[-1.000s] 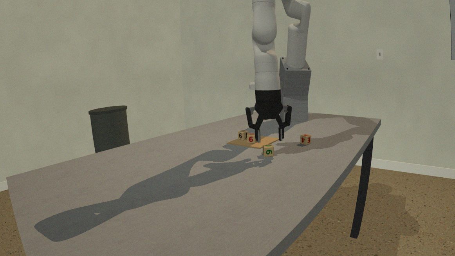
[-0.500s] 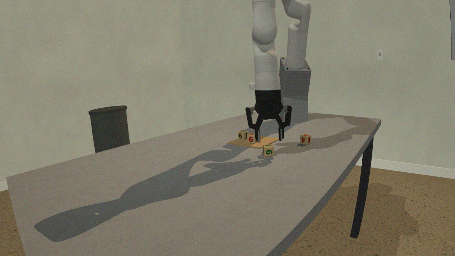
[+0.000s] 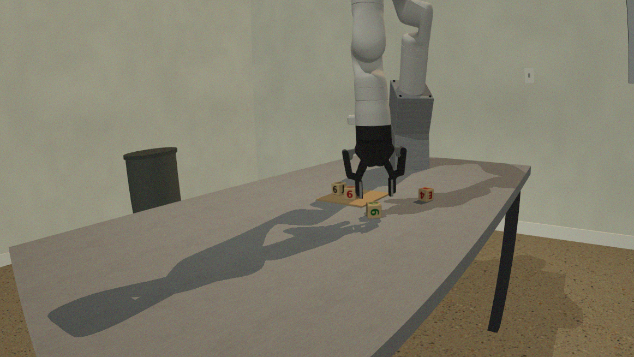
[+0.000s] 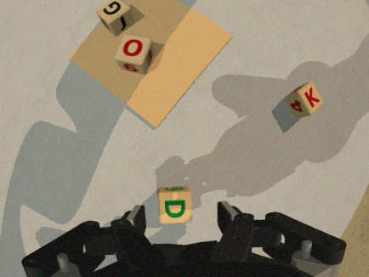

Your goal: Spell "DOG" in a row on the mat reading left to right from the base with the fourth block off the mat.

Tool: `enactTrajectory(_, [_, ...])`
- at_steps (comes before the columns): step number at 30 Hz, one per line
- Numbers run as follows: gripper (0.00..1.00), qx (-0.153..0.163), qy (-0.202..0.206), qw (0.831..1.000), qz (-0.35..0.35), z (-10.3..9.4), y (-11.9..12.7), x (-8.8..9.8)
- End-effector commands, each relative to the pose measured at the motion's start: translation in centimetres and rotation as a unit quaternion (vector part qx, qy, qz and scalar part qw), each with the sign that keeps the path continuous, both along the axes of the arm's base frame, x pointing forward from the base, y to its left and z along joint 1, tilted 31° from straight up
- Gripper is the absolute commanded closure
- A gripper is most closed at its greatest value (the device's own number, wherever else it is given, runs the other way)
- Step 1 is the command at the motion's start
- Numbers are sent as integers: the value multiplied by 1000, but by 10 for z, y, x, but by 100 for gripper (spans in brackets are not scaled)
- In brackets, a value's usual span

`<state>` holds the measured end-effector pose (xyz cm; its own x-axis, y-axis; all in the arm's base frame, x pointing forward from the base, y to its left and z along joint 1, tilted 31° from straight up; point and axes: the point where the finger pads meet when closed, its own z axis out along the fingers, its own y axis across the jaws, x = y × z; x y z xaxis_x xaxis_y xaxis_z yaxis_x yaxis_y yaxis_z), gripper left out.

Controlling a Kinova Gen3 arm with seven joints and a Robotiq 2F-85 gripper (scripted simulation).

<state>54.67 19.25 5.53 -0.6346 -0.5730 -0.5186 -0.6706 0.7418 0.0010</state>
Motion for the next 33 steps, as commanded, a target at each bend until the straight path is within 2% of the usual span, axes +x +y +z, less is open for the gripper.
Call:
enactTrajectory(1, [33, -4, -6, 1000, 3, 1, -3, 3])
enactTrajectory(33, [33, -4, -6, 1000, 3, 0, -7, 6])
